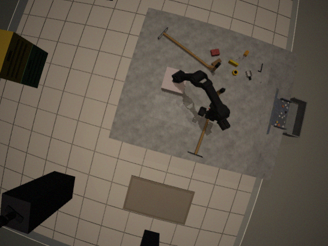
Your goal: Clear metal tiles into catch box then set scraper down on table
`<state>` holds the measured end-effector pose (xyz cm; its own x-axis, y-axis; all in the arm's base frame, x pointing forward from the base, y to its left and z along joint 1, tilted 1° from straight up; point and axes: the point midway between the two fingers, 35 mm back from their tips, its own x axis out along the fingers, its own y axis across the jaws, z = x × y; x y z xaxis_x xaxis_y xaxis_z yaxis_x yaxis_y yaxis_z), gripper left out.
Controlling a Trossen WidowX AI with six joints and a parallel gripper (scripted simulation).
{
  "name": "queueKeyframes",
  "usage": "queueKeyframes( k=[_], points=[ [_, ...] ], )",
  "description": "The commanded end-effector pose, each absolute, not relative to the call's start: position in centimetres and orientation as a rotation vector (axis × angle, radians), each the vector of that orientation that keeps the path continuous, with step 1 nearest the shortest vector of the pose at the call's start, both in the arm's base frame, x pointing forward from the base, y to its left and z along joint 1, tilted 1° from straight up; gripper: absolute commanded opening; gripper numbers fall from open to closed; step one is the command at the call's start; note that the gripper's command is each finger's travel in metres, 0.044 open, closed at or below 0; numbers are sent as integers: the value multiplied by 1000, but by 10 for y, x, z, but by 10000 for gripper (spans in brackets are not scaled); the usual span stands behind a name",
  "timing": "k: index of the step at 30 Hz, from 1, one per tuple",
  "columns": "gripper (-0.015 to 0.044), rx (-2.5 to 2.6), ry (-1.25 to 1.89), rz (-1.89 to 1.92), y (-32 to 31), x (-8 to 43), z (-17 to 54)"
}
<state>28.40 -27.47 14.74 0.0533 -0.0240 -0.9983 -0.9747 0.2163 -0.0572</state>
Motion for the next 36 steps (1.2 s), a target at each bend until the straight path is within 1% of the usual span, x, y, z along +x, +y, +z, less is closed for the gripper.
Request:
queueKeyframes(
  k=[1,36],
  points=[
    [0,-1079,1278,1017,-275,284,135],
    [0,-1111,1263,1046,-280,291,44]
  ],
)
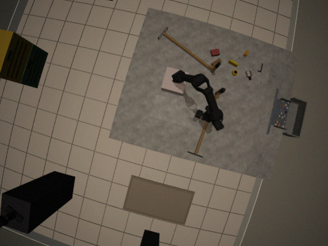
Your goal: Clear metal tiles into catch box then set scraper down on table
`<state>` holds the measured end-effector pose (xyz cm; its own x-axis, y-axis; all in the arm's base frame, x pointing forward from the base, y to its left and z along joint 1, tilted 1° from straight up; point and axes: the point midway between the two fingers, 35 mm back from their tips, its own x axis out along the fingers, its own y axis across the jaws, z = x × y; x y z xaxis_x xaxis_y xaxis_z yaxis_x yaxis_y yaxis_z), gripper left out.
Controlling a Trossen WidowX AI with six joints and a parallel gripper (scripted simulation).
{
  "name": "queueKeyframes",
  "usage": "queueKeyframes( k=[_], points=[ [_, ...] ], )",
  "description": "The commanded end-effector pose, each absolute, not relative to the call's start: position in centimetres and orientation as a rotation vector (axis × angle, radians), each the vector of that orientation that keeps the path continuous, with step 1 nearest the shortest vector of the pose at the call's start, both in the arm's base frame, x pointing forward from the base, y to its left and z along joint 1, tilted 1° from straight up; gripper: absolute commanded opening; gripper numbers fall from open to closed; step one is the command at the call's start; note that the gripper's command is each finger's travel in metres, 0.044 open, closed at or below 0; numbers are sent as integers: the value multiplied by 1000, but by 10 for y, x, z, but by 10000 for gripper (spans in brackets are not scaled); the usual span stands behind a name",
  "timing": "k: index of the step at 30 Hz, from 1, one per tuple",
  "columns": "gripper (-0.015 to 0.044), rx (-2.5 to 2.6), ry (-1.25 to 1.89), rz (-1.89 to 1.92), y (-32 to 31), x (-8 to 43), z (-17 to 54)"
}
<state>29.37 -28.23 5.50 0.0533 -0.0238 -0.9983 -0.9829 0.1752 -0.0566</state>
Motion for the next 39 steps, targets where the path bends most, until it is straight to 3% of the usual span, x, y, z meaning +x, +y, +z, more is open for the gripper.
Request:
queueKeyframes(
  k=[1,20,39],
  points=[
    [0,-1112,1262,1047,-280,291,42],
    [0,-1127,1254,1064,-275,287,-5],
    [0,-1128,1253,1063,-280,302,-3]
  ],
)
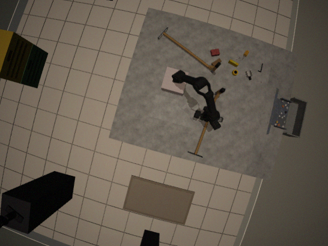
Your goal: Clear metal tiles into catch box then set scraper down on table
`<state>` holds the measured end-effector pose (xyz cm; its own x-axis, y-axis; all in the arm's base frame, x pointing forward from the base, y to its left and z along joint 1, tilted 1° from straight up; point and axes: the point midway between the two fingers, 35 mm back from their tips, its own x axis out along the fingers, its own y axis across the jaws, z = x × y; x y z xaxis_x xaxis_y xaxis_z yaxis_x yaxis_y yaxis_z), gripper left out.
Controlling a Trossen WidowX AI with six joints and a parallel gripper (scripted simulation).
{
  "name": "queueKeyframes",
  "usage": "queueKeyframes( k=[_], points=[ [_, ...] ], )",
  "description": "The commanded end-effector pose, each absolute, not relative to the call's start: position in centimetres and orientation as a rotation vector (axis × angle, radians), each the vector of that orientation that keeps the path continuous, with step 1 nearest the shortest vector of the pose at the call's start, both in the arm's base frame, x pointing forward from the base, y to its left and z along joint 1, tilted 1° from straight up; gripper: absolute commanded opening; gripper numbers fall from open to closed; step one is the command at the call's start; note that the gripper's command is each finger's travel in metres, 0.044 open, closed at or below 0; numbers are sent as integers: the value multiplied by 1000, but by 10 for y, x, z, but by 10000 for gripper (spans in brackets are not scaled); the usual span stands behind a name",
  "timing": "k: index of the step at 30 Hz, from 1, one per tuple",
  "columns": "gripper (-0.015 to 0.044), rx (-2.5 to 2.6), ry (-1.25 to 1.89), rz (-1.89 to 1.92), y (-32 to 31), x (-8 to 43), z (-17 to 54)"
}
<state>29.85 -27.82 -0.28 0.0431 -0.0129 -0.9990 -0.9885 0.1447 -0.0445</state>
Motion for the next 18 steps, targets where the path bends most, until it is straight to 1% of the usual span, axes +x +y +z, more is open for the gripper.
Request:
queueKeyframes(
  k=[1,18],
  points=[
    [0,-1128,1253,1063,-281,303,-3],
    [0,-1129,1252,1062,-286,319,0]
  ],
)
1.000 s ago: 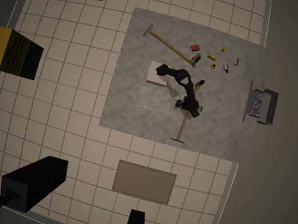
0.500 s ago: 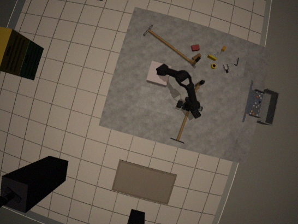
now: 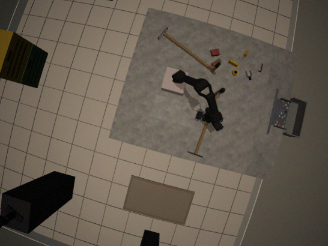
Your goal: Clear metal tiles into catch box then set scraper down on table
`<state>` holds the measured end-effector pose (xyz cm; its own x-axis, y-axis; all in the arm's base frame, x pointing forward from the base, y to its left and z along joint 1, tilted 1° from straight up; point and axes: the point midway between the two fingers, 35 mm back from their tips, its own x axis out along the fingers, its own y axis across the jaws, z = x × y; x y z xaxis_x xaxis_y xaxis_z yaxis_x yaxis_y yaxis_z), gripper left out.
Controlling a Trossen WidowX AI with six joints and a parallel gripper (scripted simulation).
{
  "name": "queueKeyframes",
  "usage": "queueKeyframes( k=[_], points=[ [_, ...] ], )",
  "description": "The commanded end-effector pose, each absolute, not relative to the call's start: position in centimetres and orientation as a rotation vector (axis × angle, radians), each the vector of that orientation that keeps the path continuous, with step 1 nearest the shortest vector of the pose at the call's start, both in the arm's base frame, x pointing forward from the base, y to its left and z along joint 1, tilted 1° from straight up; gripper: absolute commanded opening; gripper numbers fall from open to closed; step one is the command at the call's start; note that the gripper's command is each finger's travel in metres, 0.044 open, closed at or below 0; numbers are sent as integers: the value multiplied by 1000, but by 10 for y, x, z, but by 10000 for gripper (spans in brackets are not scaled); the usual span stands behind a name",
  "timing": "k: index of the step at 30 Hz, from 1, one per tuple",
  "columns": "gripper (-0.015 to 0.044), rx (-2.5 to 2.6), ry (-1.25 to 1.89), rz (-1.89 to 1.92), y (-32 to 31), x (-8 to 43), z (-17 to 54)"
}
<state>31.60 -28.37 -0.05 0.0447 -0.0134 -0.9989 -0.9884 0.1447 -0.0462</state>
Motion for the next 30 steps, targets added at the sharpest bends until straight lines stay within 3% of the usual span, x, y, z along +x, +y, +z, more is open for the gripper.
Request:
queueKeyframes(
  k=[1,30],
  points=[
    [0,-1129,1252,1061,-286,320,0],
    [0,-1130,1251,1060,-292,349,2]
  ],
)
